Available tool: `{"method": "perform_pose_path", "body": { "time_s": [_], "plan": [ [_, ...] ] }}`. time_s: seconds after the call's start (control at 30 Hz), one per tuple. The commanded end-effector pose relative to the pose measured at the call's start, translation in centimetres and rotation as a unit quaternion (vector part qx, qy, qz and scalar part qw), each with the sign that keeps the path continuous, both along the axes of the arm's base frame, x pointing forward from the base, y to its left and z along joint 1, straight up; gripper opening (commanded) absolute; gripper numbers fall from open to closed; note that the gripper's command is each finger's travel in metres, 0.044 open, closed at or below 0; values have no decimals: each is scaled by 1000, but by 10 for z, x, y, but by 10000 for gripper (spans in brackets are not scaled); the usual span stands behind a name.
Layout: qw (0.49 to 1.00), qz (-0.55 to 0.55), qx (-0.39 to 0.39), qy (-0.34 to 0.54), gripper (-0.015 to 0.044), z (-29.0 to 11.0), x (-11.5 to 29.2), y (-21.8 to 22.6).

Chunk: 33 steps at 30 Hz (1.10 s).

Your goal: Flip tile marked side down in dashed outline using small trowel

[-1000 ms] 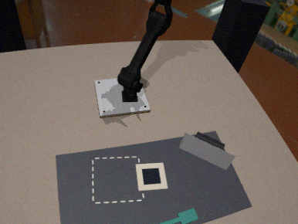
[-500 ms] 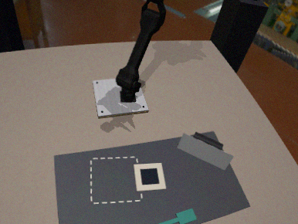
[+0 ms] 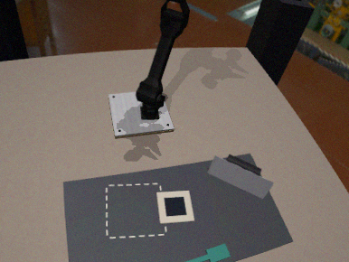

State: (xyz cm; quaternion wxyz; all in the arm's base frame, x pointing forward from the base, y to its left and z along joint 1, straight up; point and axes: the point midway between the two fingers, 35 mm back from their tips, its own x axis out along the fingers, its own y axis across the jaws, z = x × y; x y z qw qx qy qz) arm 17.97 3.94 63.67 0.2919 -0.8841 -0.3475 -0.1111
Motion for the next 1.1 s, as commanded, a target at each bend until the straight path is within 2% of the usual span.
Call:
{"method": "perform_pose_path", "body": {
  "time_s": [0.0, 0.43, 0.6, 1.07],
  "plan": [
    [998, 21, 49, 39, 100, -4, 11, -5],
    [958, 91, 211, 170, 100, -20, 43, -14],
    [954, 87, 223, 179, 100, -31, 57, -17],
    [862, 142, 375, 309, 100, -57, 93, -16]
  ]
}}
